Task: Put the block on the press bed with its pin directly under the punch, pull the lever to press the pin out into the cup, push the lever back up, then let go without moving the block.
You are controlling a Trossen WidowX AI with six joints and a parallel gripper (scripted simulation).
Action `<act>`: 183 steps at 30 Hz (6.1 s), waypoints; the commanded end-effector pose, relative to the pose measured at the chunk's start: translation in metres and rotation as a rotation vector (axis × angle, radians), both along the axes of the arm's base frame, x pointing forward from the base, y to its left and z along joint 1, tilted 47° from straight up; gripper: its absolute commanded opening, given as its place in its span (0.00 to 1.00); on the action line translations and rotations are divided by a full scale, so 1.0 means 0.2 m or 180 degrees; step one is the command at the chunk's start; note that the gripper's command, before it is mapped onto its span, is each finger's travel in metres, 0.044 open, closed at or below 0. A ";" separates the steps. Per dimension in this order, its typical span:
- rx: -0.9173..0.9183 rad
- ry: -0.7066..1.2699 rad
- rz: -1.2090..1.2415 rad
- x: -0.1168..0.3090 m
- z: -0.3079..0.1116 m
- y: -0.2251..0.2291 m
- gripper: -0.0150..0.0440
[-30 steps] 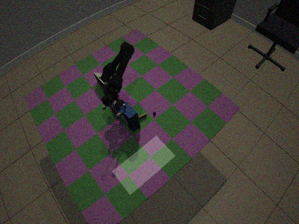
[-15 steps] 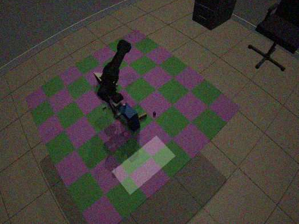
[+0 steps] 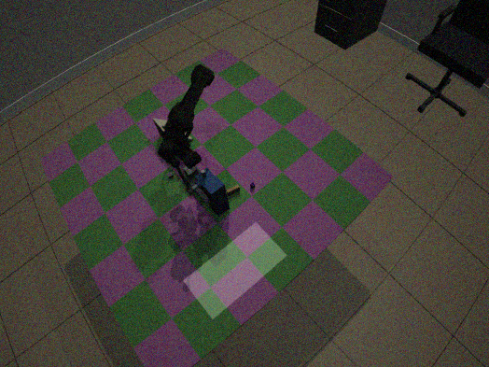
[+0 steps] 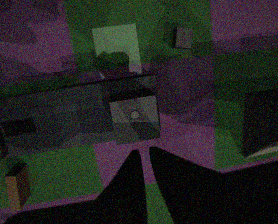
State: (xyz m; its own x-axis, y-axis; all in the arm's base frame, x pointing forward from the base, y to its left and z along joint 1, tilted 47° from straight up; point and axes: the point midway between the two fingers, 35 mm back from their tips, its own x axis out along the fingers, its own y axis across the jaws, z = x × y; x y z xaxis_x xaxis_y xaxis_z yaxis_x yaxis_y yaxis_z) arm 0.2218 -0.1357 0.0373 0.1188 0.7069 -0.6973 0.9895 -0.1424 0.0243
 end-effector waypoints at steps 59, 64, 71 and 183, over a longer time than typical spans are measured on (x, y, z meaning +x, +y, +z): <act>-0.2618 -0.4383 0.1868 -0.28 -0.38 0.41 0.31; -0.2617 -0.4382 0.1868 -0.27 -0.39 0.43 0.31; -0.2617 -0.4384 0.1866 -0.22 -0.40 0.43 0.31; -0.3132 -0.4680 0.1642 0.14 -0.41 0.41 0.76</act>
State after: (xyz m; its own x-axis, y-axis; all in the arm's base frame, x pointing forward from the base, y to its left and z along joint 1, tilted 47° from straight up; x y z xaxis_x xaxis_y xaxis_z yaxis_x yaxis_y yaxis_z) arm 0.2492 -0.0547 -0.0457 0.8699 0.3140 -0.3803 0.0371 0.7273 0.6853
